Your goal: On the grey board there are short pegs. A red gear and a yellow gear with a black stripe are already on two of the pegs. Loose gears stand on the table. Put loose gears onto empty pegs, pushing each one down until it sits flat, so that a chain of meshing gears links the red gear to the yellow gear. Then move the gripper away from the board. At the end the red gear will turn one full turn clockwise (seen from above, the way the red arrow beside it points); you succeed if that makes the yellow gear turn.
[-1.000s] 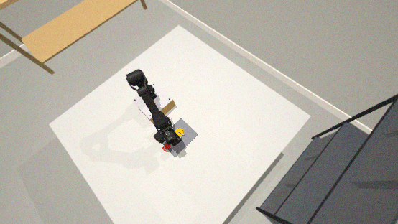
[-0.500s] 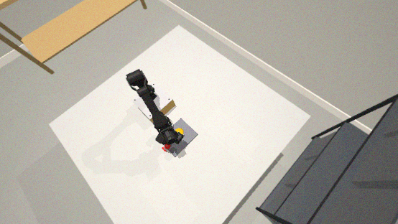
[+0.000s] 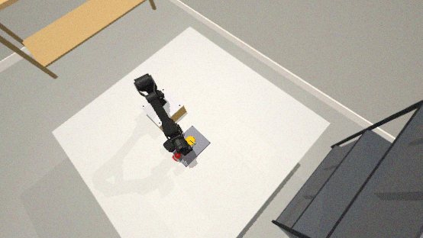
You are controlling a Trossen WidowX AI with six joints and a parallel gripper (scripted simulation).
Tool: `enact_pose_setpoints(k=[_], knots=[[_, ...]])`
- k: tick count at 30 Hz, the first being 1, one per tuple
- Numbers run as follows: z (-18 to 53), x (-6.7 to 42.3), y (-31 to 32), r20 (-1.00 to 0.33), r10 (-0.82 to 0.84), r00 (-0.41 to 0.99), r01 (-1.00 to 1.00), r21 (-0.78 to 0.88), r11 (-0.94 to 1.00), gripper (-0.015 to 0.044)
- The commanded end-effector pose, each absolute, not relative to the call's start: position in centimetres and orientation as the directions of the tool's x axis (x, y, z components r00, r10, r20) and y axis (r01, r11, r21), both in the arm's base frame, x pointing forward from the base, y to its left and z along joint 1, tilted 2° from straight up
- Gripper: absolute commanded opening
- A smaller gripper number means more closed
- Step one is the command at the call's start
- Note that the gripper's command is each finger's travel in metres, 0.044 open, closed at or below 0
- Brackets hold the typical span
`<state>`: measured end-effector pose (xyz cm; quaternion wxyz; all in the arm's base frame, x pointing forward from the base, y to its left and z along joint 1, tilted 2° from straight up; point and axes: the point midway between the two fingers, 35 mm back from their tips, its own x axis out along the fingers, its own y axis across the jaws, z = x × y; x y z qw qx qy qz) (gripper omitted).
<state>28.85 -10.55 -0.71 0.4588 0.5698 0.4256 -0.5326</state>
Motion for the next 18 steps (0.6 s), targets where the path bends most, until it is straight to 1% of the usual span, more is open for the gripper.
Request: enact_pose_setpoints(k=[1,4,8,13,18], knots=[[-0.83,28.88,-10.64,-0.998,-0.002,0.069,0.943,0.066,-0.325,0.0000],[-0.85,29.00,-10.59,-0.998,-0.002,0.069,0.922,0.064,-0.381,0.0000],[-0.77,29.01,-10.50,-0.998,-0.002,0.069,0.924,0.065,-0.378,0.0000],[-0.72,28.90,-10.44,-0.998,-0.002,0.069,0.947,0.066,-0.313,0.0000],[-0.86,28.80,-10.50,-0.998,-0.002,0.069,0.978,0.068,-0.195,0.0000]])
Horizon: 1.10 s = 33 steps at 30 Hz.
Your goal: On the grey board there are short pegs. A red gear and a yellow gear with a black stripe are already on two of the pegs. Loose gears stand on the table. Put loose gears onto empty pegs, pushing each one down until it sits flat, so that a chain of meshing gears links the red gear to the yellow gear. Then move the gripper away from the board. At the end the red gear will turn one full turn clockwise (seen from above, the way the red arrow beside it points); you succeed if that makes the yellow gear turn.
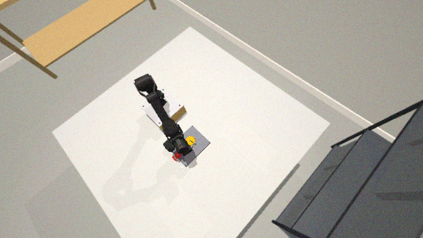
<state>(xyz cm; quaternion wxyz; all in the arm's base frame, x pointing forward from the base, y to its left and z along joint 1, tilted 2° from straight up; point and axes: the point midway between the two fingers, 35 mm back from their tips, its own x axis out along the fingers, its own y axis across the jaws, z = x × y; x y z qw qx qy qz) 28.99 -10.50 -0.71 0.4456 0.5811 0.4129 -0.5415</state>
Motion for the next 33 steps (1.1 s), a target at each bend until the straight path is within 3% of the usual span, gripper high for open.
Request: enact_pose_setpoints(k=[1,6,20,25,31,33], knots=[[-0.8,28.8,-10.5,-0.998,-0.002,0.069,0.979,0.068,-0.192,0.0026],[-0.4,28.8,-10.6,-0.998,-0.002,0.069,0.987,0.068,-0.144,0.0140],[4.0,28.5,-10.6,-0.998,-0.002,0.069,0.988,0.069,-0.141,0.0140],[8.4,27.9,-10.4,-0.998,-0.002,0.069,0.987,0.068,-0.144,0.0271],[8.4,27.9,-10.4,-0.998,-0.002,0.069,0.987,0.068,-0.144,0.0429],[8.4,27.9,-10.4,-0.998,-0.002,0.069,0.987,0.068,-0.144,0.0440]])
